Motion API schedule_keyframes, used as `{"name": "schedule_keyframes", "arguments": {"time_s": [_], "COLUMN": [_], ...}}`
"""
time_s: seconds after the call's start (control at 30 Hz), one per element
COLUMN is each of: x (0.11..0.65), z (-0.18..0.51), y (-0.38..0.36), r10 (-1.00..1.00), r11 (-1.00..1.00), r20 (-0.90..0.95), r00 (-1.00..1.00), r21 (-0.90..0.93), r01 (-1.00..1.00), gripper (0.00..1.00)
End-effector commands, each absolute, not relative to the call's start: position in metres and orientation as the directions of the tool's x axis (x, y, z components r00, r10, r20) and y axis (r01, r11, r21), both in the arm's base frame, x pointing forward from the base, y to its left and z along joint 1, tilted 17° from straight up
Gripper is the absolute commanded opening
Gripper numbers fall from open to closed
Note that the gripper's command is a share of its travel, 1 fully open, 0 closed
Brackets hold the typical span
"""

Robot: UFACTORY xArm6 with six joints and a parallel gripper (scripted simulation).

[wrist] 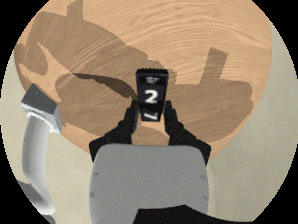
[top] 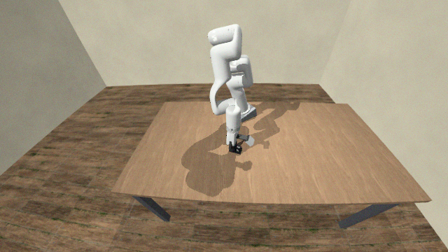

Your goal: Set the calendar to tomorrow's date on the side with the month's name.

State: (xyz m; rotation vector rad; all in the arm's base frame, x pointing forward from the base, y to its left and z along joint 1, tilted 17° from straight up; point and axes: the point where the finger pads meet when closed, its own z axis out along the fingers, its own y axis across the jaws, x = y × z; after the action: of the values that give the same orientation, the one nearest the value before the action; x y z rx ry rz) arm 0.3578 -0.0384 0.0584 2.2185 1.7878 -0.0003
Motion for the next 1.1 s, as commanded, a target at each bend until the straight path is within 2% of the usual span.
{"name": "schedule_keyframes", "arguments": {"time_s": [0.0,0.47,1.07], "x": [0.359,0.358,0.344], "z": [0.059,0.066,0.138], "y": [-0.038,-0.037,-0.020], "r10": [0.956,0.956,0.956], "r11": [-0.186,-0.186,-0.186], "r20": [-0.180,-0.180,-0.180], "r00": [0.229,0.229,0.229], "r21": [0.227,0.227,0.227], "r01": [0.956,0.956,0.956], "gripper": [0.47,0.47,0.47]}}
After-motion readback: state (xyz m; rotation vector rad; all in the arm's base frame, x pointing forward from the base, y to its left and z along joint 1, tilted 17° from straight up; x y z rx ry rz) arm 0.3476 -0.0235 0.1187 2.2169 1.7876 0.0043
